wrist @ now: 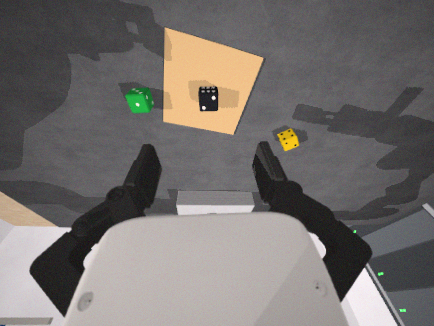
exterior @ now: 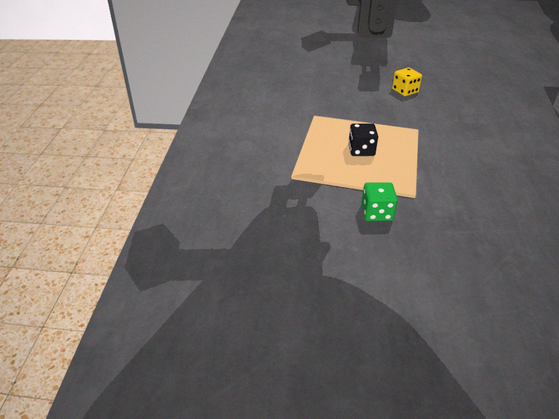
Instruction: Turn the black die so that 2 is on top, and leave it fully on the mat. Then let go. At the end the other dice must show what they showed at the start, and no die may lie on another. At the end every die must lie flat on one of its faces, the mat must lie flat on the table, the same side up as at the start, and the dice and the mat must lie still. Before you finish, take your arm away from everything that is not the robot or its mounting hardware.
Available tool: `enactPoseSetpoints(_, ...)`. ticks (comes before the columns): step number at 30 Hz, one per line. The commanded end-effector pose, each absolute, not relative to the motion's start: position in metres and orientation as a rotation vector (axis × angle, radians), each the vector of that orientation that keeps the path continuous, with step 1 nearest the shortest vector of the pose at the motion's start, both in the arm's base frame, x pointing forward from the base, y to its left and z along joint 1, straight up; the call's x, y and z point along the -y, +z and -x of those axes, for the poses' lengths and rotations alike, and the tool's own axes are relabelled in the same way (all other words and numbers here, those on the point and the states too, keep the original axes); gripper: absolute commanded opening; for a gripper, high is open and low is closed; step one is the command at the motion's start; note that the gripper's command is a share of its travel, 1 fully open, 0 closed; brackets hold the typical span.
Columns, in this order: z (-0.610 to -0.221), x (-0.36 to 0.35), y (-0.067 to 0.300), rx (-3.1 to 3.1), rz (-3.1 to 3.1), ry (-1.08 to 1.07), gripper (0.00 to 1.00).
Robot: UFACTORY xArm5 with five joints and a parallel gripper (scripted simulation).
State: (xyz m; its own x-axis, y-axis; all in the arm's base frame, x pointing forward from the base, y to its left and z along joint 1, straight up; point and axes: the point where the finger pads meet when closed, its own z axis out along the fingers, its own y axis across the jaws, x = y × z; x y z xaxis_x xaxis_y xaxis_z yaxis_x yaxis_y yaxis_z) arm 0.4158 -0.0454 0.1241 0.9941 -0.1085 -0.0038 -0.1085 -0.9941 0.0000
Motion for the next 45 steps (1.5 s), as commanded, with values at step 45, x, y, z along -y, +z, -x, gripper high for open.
enactPoseSetpoints(45, -0.4166, 0.0454, 0.1487, -0.171, 3.137, 0.002, 1.00)
